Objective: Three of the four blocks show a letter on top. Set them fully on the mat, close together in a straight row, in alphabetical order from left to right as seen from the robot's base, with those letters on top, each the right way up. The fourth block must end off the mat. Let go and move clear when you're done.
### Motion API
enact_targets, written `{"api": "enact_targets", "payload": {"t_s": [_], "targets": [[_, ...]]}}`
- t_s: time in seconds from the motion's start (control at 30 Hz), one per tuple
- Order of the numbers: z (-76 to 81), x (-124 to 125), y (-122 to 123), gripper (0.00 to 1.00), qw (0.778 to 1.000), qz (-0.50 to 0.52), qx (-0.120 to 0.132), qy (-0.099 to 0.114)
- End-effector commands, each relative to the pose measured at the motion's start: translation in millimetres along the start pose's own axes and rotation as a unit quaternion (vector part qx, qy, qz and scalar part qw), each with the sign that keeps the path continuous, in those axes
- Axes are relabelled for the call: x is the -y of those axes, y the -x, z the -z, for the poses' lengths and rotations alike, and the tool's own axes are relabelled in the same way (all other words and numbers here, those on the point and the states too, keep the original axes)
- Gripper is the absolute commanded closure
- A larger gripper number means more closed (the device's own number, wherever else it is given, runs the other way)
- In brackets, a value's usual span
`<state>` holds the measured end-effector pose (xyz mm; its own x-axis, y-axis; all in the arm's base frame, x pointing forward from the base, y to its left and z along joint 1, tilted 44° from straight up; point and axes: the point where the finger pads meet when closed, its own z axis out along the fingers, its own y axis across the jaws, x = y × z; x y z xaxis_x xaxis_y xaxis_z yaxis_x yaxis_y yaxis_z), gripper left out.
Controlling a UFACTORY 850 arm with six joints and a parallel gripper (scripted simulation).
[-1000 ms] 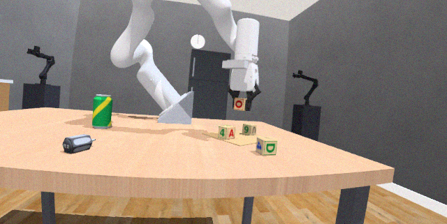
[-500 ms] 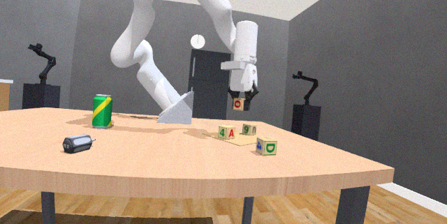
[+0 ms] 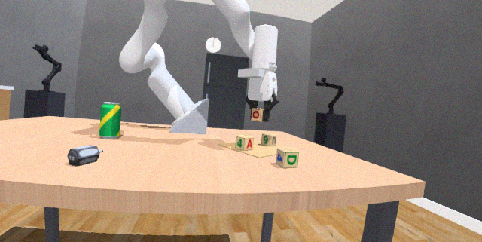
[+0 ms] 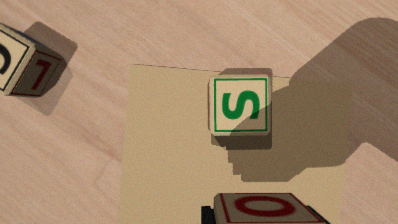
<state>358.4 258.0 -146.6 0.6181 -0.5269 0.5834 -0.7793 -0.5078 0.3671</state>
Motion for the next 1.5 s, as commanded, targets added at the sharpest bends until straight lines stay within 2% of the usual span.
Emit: {"api": "enact_targets", "payload": {"t_s": [0.0, 0.07, 0.13, 0.43, 0.63, 0.87, 1.47], "targets": [[-12.9, 1, 0, 0.56, 1.000, 0.000, 0.000, -0.001], [-21.7, 1, 0, 0.56, 1.000, 0.000, 0.000, -0.001], [-21.7, 1, 0, 0.56, 1.000, 0.000, 0.000, -0.001], [-64.5, 1, 0, 0.56, 1.000, 0.000, 0.000, -0.001], [-82.7, 1, 0, 0.56, 1.000, 0.000, 0.000, -0.001], [-87.4, 1, 0, 0.56, 1.000, 0.000, 0.000, -0.001], [-87.5, 1, 0, 0.56, 1.000, 0.000, 0.000, -0.001]]}}
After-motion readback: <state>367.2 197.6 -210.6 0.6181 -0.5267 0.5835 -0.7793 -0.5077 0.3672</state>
